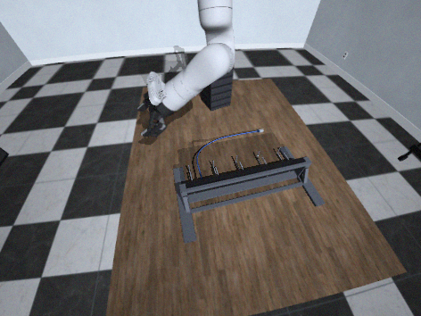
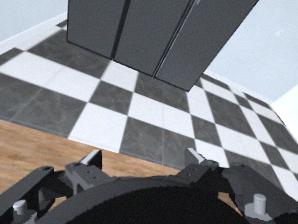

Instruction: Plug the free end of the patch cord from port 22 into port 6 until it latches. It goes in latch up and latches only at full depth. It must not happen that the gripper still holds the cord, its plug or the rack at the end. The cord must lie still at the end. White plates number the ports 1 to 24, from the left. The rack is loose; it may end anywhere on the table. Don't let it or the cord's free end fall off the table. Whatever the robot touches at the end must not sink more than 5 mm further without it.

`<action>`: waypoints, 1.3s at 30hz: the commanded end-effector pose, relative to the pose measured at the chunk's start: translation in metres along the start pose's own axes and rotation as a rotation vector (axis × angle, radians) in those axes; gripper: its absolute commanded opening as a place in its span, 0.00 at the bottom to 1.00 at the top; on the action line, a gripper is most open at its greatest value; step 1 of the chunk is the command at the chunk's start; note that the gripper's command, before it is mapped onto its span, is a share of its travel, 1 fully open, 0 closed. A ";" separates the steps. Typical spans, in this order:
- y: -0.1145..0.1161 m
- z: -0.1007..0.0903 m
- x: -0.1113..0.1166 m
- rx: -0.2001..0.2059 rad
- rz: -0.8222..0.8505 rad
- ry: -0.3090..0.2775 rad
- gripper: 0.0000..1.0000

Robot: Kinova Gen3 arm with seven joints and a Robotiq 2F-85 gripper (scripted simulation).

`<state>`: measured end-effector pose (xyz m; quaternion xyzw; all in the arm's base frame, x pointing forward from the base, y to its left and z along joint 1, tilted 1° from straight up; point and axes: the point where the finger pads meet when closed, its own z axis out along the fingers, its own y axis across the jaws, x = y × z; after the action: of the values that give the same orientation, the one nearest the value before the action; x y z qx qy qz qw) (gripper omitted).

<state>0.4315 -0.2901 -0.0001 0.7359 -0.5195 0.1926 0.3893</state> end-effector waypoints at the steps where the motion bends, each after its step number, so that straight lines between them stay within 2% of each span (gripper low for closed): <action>1: 0.000 0.000 0.001 0.001 0.001 0.001 1.00; 19: 0.000 -0.001 0.001 0.001 0.002 0.001 1.00; 24: 0.000 -0.004 -0.005 0.006 0.004 -0.010 1.00; 28: 0.001 -0.014 -0.021 0.017 0.010 -0.039 1.00; 32: 0.003 -0.030 -0.049 0.038 0.020 -0.089 1.00; 34: 0.003 -0.030 -0.049 0.038 0.020 -0.089 1.00; 39: 0.005 -0.058 -0.099 0.076 0.039 -0.177 1.00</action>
<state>0.4002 -0.2035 -0.0290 0.7469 -0.5607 0.1569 0.3212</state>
